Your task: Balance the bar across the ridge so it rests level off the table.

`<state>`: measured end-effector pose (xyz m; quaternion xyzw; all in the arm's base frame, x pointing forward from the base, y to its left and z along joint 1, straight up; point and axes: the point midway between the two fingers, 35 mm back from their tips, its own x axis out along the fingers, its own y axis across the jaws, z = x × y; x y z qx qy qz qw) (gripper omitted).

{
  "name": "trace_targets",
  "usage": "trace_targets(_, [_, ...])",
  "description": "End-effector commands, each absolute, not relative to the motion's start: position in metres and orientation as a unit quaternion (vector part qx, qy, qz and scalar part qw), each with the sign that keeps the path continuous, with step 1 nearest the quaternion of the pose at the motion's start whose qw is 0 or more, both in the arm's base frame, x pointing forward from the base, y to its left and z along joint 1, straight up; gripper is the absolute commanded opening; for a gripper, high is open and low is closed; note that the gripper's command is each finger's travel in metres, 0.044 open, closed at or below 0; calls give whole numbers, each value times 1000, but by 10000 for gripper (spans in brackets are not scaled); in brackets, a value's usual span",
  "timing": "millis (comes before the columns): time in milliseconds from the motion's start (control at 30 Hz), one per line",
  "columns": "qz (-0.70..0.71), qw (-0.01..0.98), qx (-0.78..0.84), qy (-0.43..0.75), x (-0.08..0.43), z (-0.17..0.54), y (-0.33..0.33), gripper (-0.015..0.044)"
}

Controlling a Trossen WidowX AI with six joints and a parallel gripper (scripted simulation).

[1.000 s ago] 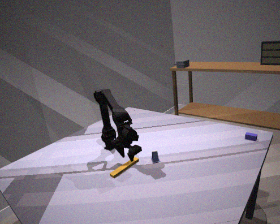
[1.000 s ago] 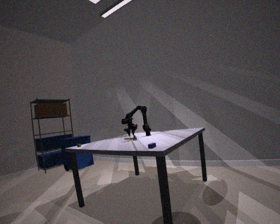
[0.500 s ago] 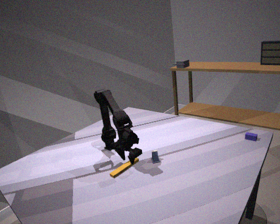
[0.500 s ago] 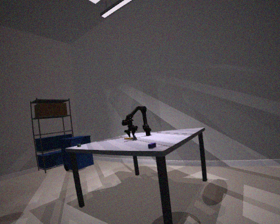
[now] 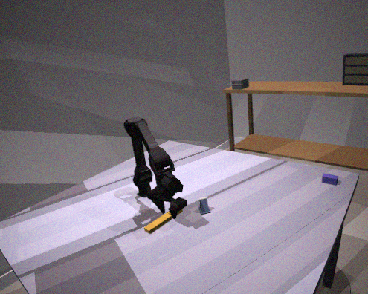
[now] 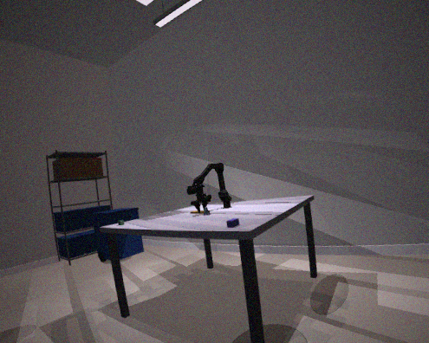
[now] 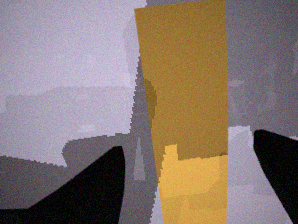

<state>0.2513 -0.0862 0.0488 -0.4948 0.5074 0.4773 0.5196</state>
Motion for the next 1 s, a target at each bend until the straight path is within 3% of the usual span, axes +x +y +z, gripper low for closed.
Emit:
trace_targets(0, [476, 519, -494, 510, 251, 47, -87, 315])
trace_targets(233, [476, 519, -494, 510, 251, 47, -87, 315])
trace_targets(467, [478, 519, -494, 508, 251, 48, -86, 131])
trace_targets(700, [478, 519, -494, 508, 251, 48, -86, 85])
trace_targets(800, [478, 519, -494, 508, 252, 52, -86, 6])
trace_targets(967, [477, 519, -494, 508, 254, 64, -87, 0])
